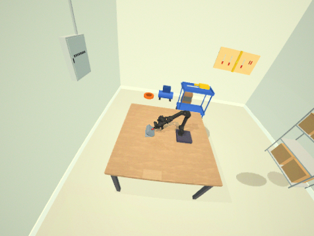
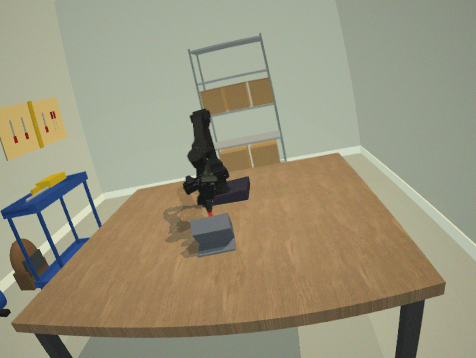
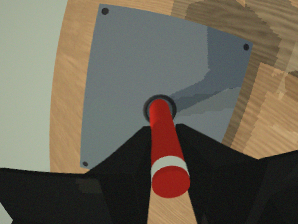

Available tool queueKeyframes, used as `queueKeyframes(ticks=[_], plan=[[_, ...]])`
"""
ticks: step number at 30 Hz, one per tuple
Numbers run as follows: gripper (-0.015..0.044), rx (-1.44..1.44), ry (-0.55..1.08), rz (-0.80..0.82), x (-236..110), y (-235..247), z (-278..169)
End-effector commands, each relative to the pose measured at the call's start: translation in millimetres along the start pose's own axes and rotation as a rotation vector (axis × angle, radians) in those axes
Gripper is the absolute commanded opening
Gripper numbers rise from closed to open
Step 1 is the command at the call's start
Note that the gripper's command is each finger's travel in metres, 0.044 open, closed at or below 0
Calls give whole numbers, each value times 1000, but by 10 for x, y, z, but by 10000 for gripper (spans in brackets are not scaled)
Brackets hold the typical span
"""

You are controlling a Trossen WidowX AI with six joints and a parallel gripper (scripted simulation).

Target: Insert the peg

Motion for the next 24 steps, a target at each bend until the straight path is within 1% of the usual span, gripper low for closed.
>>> queueKeyframes(ticks=[1, 24], plan=[[0, 2, -1, -3, 40, -4, 0], [0, 2, -1, -2, 185, -4, -1]])
Point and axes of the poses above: the point midway between the two fingers, 35 mm back from their tips, its own x axis out along the fingers, its own y axis across the jaws, z = x × y, the point moved 6 cm from there along -x, back along the fingers, and after that the axes turned 10 degrees about x, right-handed, at the moved point
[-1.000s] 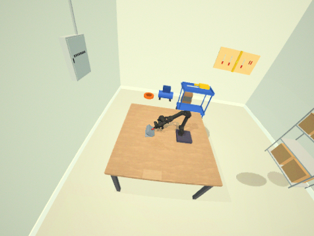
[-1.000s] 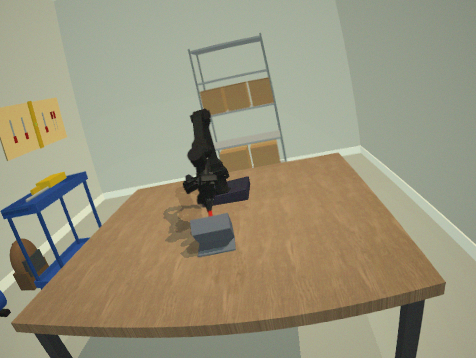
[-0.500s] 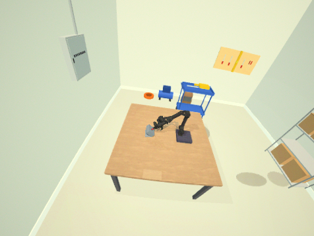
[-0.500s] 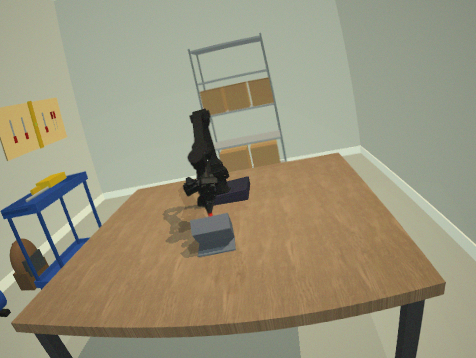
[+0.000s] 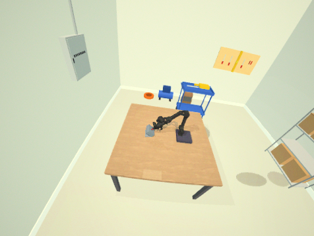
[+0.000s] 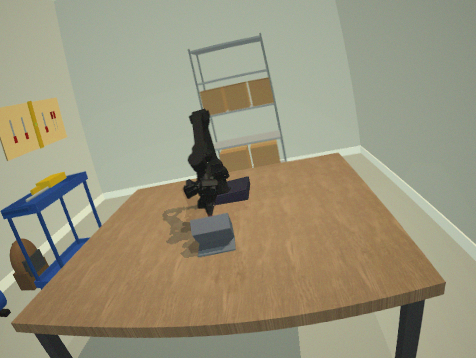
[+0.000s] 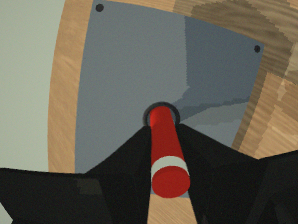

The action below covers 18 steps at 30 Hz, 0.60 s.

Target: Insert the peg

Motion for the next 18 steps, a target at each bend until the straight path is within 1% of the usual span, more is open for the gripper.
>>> queueKeyframes(ticks=[1, 17, 18], plan=[[0, 2, -1, -3, 35, -6, -1], [0, 0, 0, -1, 37, -4, -1], [26, 0, 0, -1, 37, -4, -1]])
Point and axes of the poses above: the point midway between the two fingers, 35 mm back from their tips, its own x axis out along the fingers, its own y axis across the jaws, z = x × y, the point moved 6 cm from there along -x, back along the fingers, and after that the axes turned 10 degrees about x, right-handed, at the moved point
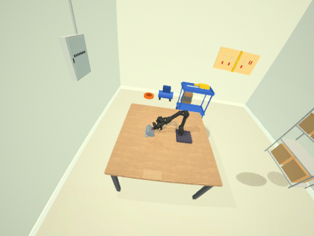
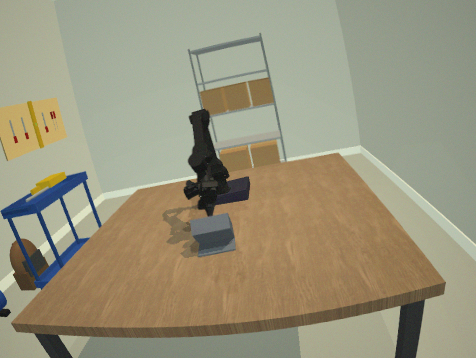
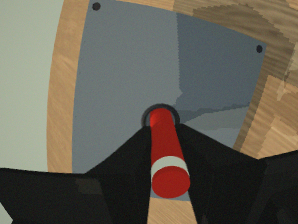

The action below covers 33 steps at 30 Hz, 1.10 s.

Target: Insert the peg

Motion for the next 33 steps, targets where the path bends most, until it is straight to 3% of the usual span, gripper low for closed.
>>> queueKeyframes(ticks=[1, 16, 33], plan=[[53, 0, 0, 1, -4, 3, 1], [440, 0, 0, 1, -32, 8, 2], [440, 1, 1, -1, -232, 36, 10]])
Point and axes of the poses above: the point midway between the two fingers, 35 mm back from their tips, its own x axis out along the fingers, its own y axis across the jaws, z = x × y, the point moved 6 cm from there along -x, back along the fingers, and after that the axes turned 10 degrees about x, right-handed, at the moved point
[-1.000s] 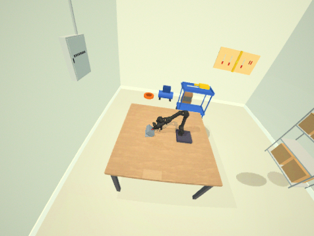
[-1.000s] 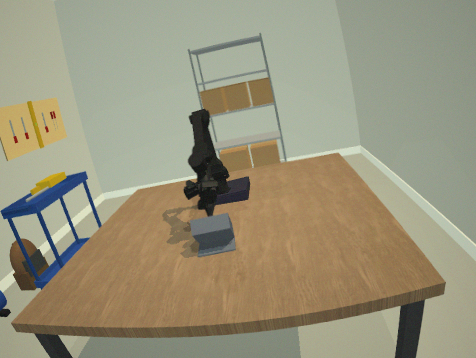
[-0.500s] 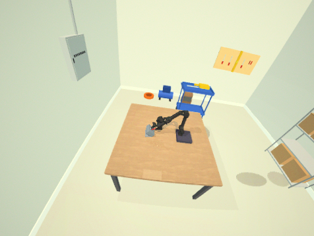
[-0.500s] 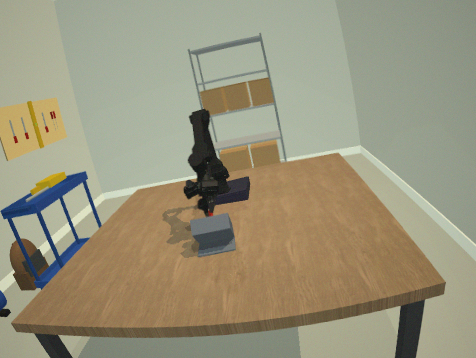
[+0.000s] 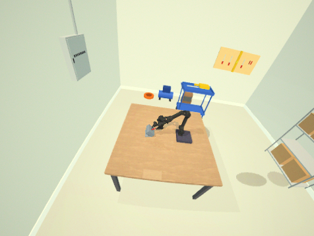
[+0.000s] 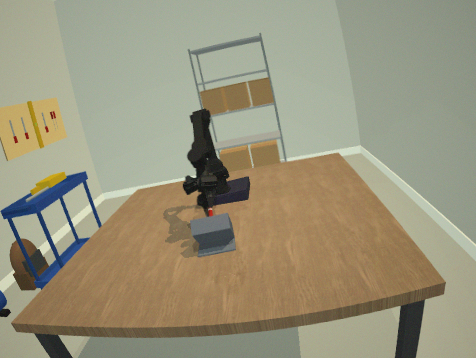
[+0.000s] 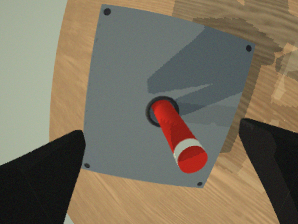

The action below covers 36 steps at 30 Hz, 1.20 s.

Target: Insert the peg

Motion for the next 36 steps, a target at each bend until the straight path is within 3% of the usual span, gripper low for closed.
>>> queueKeyframes(ticks=[1, 36], plan=[[440, 0, 0, 2, -60, 9, 3], [440, 1, 2, -2, -490, 38, 16]])
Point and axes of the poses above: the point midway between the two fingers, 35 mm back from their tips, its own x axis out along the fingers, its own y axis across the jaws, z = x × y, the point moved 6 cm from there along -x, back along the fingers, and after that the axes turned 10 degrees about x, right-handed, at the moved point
